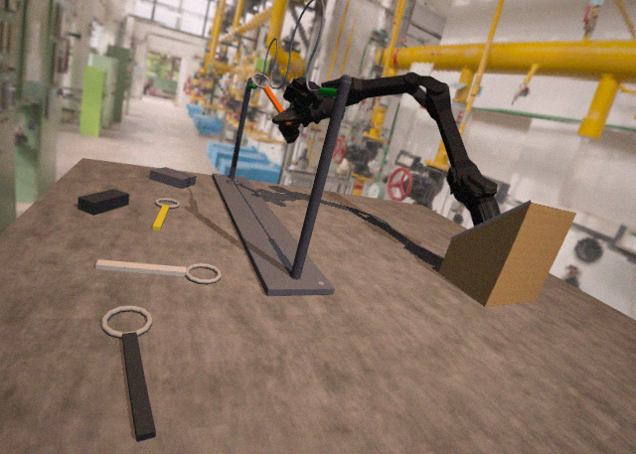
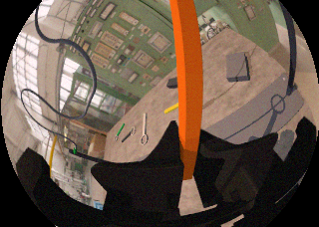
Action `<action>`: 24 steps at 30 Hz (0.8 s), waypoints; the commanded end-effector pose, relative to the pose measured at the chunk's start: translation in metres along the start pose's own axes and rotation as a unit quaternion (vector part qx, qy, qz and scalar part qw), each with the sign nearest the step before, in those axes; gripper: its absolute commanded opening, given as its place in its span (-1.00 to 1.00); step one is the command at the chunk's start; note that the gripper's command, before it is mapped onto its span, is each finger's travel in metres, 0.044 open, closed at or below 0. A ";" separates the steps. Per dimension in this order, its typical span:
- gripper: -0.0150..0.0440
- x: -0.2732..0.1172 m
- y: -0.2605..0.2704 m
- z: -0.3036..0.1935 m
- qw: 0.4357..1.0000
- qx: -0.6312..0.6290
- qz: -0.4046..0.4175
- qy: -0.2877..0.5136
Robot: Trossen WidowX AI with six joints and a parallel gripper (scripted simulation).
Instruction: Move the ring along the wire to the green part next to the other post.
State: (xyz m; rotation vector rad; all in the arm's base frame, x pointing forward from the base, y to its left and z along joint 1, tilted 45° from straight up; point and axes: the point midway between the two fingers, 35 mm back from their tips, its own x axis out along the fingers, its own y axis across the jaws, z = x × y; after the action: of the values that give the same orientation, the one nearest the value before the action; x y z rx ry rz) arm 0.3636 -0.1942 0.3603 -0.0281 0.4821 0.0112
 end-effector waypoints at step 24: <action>-1.00 -0.014 0.091 0.024 0.943 0.293 0.160 0.008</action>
State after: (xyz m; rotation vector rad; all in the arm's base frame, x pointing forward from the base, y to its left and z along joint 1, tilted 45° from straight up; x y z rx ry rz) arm 0.3607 -0.1117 0.3807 0.5612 0.4865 0.1645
